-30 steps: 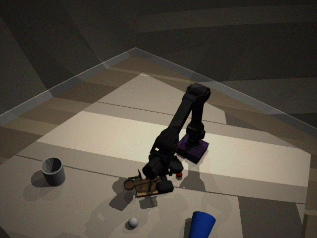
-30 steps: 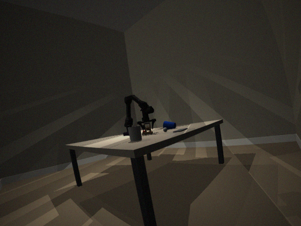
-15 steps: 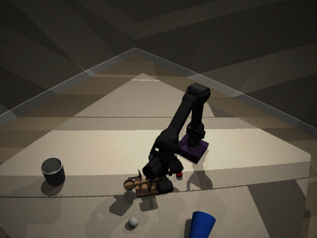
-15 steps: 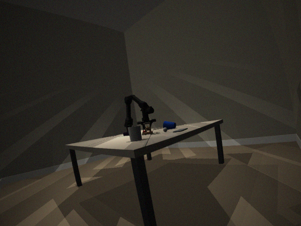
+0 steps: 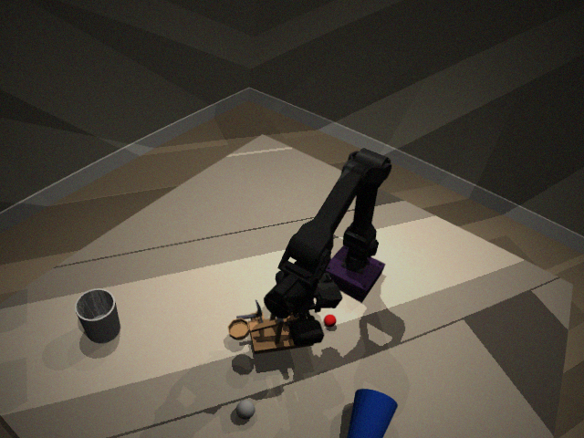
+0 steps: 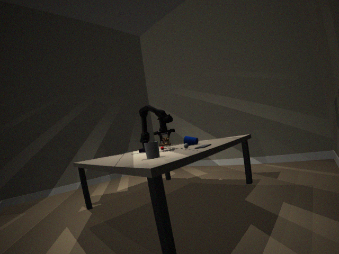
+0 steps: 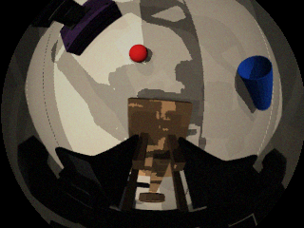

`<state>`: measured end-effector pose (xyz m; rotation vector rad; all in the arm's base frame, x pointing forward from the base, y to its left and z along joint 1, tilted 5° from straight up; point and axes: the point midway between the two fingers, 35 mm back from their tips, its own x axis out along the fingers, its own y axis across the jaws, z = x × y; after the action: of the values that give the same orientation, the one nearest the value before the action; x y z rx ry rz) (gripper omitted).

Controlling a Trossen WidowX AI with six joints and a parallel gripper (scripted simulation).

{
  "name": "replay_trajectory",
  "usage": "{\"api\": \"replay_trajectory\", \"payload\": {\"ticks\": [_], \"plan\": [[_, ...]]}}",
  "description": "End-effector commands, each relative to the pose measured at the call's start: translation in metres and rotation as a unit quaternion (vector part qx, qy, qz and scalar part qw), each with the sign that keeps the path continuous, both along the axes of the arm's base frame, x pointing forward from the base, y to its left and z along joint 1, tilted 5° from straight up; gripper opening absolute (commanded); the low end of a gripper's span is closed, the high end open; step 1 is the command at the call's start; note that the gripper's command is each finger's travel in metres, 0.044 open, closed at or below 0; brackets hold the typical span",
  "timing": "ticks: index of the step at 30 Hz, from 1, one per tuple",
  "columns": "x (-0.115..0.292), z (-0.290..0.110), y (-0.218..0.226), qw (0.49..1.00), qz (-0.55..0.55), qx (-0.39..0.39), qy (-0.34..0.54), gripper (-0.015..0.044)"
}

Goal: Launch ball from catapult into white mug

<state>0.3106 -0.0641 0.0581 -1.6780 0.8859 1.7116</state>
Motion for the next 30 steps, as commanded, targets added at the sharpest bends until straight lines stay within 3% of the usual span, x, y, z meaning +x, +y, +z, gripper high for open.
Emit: {"api": "replay_trajectory", "payload": {"ticks": [1, 14, 30], "plan": [[0.001, 0.007, -0.008, 1.0, -0.025, -0.002, -0.004, 0.0], [-0.01, 0.011, -0.084, 0.97, -0.244, -0.014, -0.015, 0.0], [-0.027, 0.015, -0.163, 0.88, -0.473, -0.028, -0.026, 0.0]]}}
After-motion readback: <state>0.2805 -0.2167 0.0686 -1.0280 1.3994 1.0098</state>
